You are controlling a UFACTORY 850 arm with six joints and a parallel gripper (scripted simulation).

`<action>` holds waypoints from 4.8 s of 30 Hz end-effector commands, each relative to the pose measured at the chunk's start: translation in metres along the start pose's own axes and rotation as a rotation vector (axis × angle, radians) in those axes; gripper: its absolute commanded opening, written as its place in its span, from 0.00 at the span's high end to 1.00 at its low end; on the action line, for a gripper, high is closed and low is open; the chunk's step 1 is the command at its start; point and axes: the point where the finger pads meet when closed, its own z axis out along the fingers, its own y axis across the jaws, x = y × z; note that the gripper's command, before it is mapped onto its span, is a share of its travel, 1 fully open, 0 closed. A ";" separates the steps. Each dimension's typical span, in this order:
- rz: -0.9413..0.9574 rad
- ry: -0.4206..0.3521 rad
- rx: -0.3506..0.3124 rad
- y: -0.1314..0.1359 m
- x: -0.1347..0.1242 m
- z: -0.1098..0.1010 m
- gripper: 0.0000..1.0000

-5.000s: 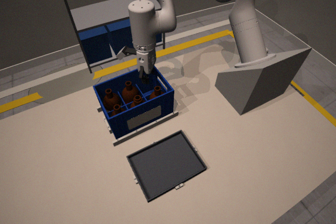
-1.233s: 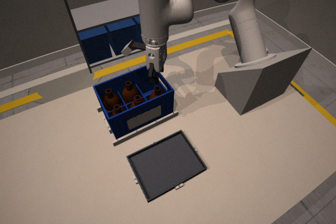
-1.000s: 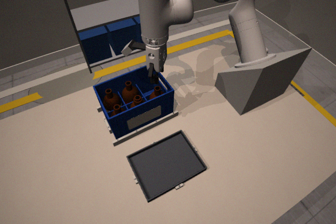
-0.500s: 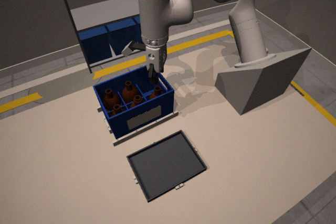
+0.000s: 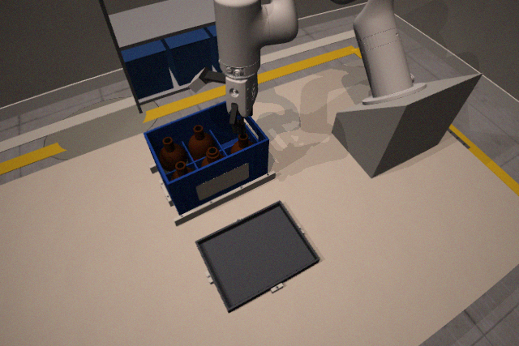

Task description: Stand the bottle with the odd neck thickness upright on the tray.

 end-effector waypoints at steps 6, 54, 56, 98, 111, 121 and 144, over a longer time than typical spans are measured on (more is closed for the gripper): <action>0.001 0.001 0.001 -0.001 0.000 0.008 0.35; 0.001 0.001 0.001 -0.001 0.001 0.027 0.35; 0.001 0.001 0.001 -0.001 0.001 0.027 0.35; 0.001 0.001 0.001 -0.001 0.001 0.034 0.35; 0.001 0.001 0.001 -0.001 0.001 0.047 0.35; 0.001 0.001 0.001 -0.001 0.001 0.057 0.35; 0.001 0.001 0.001 -0.001 0.001 0.068 0.35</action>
